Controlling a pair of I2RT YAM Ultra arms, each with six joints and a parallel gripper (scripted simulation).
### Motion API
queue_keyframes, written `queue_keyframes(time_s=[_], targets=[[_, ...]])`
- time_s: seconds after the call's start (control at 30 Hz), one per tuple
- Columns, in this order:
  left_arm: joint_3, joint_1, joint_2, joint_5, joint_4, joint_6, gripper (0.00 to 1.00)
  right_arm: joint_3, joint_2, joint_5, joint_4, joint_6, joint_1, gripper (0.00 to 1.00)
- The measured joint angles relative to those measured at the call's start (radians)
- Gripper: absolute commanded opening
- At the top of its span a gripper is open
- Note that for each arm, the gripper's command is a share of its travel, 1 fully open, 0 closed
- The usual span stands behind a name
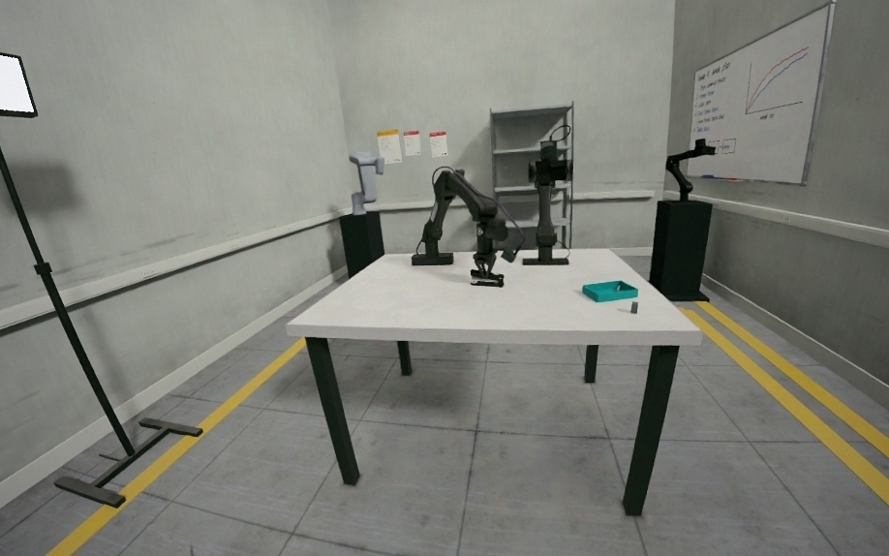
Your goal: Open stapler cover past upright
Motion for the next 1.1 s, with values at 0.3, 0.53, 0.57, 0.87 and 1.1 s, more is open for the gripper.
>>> queue_keyframes(time_s=[0.3,0.53,0.57,0.87,1.1], targets=[[0.000,0.000,0.000,0.000,0.000,0.000,1.00,0.002,0.001,0.000,-0.003,0.000,0.000,0.18],[0.000,0.000,0.000,0.000,0.000,0.000,1.00,0.060,-0.018,0.002,-0.095,0.002,0.000,0.18],[0.000,0.000,0.000,0.000,0.000,0.000,1.00,0.067,-0.024,0.002,-0.098,0.003,0.000,0.18],[0.000,0.000,0.000,0.000,0.000,0.000,1.00,-0.053,-0.098,0.003,-0.045,0.020,0.002,0.18],[0.000,0.000,0.000,0.000,0.000,0.000,1.00,-0.177,-0.154,0.003,-0.023,0.029,0.023,0.18]])
